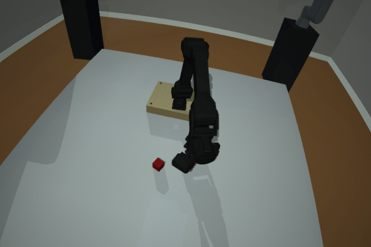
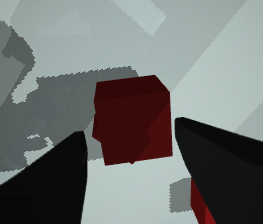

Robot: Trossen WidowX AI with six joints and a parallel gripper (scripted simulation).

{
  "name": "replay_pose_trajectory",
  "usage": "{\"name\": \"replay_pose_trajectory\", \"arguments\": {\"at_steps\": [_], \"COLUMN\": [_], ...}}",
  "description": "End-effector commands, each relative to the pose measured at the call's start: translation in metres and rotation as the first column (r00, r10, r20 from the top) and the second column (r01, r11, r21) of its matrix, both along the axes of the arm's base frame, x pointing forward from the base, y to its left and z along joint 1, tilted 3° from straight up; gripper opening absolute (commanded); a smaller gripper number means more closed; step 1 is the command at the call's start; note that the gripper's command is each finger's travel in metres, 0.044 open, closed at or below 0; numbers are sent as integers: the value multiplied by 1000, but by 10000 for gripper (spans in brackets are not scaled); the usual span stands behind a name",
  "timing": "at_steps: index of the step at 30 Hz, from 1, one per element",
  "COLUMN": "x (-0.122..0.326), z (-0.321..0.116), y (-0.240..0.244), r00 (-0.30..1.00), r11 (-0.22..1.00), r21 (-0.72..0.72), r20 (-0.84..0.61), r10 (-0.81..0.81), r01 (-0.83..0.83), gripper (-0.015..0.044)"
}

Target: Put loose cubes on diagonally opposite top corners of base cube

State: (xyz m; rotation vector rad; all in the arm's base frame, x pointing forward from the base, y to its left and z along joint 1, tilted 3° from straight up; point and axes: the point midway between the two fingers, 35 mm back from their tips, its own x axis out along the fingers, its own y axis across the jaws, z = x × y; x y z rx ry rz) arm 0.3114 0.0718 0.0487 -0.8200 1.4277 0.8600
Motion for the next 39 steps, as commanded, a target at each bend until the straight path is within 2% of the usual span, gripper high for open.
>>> {"name": "replay_pose_trajectory", "arguments": {"at_steps": [1,24,26,39], "x": [2,3,3,15], "z": [8,19,17,52], "y": [0,0,-3,-98], "r00": [1000,1000,1000,999], "r11": [1000,1000,1000,1000], "r21": [3,3,2,4], "r20": [15,15,8,26], "r10": [0,0,-2,-26], "r01": [0,0,2,26], "gripper": [205,205,258,265]}}
